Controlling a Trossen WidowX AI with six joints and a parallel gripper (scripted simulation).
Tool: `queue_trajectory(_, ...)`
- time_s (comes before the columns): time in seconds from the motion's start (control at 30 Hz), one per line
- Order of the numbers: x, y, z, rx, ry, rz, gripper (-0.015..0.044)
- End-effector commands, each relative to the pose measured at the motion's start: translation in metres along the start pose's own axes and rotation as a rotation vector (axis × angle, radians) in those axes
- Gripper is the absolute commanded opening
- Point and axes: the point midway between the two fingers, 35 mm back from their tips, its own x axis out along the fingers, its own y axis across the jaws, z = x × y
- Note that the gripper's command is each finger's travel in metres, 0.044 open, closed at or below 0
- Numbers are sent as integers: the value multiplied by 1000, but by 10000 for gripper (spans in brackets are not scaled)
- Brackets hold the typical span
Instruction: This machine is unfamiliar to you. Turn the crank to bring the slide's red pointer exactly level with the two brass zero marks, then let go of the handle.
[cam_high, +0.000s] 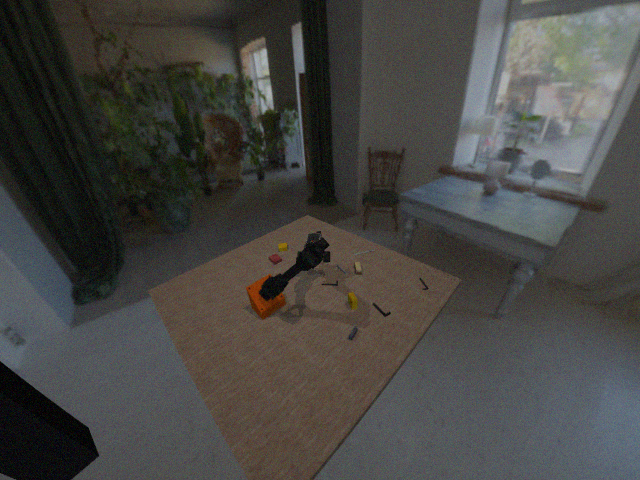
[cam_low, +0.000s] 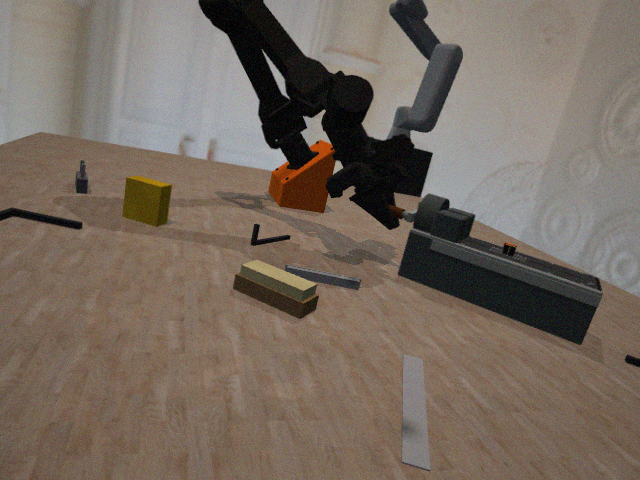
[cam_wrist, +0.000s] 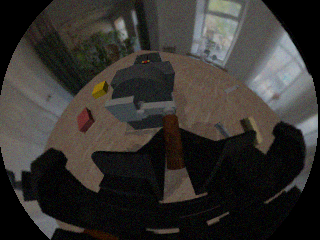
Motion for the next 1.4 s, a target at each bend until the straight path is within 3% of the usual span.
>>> queue_trajectory(0.0,-4,0,4,0,-7,-2,0)
queue_trajectory(1.37,-17,9,16,0,-7,-1,0)
